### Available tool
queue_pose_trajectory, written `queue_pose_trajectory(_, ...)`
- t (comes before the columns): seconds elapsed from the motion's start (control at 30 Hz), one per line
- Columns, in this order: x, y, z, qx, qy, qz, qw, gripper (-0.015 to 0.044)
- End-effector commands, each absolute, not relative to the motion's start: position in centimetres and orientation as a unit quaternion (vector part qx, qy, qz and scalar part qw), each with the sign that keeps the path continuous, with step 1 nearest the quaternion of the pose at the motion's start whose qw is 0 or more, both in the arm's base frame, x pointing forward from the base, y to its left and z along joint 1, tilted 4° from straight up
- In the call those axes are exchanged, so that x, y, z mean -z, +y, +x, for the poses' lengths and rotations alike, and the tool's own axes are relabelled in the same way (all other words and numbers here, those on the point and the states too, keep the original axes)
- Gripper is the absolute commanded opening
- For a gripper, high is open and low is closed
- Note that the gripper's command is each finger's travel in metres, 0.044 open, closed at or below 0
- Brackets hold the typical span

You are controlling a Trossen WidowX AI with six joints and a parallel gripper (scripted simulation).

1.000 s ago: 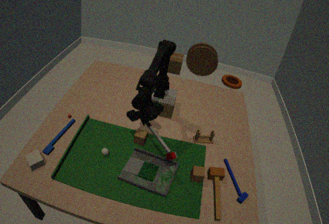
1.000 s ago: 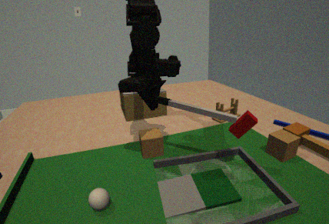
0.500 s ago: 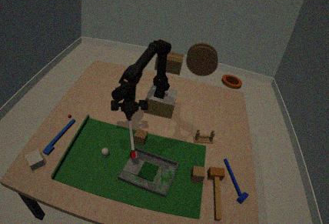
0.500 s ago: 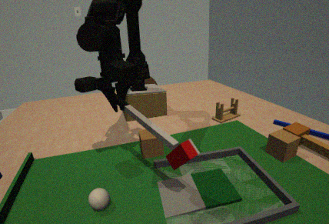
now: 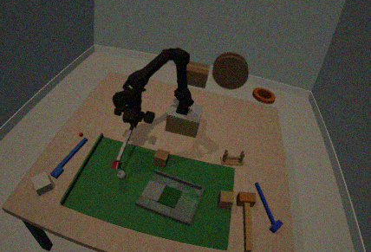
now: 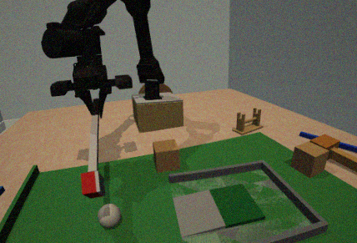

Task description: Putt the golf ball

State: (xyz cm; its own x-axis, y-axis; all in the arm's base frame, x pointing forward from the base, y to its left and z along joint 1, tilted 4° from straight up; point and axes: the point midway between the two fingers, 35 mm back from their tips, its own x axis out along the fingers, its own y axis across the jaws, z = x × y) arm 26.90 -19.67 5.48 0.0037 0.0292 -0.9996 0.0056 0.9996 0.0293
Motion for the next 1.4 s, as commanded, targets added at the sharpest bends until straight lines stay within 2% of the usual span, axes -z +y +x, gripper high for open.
queue_pose_trajectory(0.0, -5.5, -21.9, 25.5, 0.039, 0.712, 0.054, 0.699, 0.0)
queue_pose_trajectory(1.37, 1.4, -21.9, 25.2, 0.044, 0.713, 0.06, 0.697, 0.0)
